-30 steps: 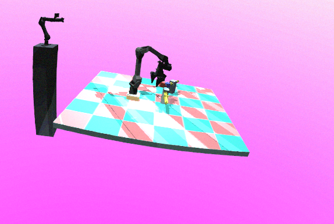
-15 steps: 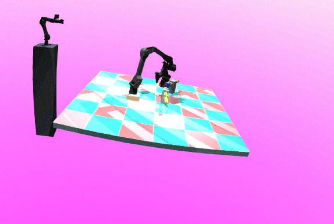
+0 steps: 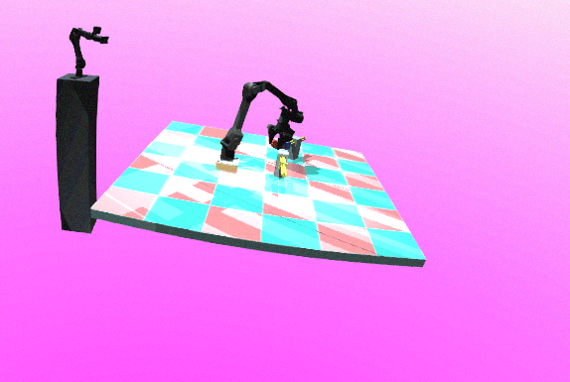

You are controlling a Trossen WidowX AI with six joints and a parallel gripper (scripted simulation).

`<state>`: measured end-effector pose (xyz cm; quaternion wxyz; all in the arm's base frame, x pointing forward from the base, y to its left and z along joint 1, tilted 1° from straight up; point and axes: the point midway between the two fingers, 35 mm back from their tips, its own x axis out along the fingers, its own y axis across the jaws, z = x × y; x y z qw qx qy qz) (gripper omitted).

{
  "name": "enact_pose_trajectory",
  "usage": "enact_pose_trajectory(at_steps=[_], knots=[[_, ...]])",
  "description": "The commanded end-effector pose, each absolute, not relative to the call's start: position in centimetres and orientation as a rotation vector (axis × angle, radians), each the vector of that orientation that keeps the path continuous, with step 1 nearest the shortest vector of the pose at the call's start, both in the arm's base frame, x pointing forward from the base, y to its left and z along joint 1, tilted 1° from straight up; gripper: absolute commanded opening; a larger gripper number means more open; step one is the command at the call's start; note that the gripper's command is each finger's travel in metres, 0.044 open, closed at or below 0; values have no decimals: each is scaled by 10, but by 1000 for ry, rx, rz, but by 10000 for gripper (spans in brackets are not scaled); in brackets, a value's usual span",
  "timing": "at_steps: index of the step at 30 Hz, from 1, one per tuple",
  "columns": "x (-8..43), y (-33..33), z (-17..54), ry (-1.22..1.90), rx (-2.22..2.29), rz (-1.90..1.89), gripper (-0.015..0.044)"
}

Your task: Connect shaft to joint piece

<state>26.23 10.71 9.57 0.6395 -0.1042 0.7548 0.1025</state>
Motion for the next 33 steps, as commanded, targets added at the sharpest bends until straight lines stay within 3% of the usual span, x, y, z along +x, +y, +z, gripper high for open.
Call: enact_pose_trajectory(at_steps=[1, 10, 20, 33], knots=[[259, 106, 86, 1735, -244, 235, 440], [257, 105, 74, 1735, -244, 235, 440], [257, 105, 74, 1735, -244, 235, 182], [257, 105, 74, 1735, -244, 235, 182]])
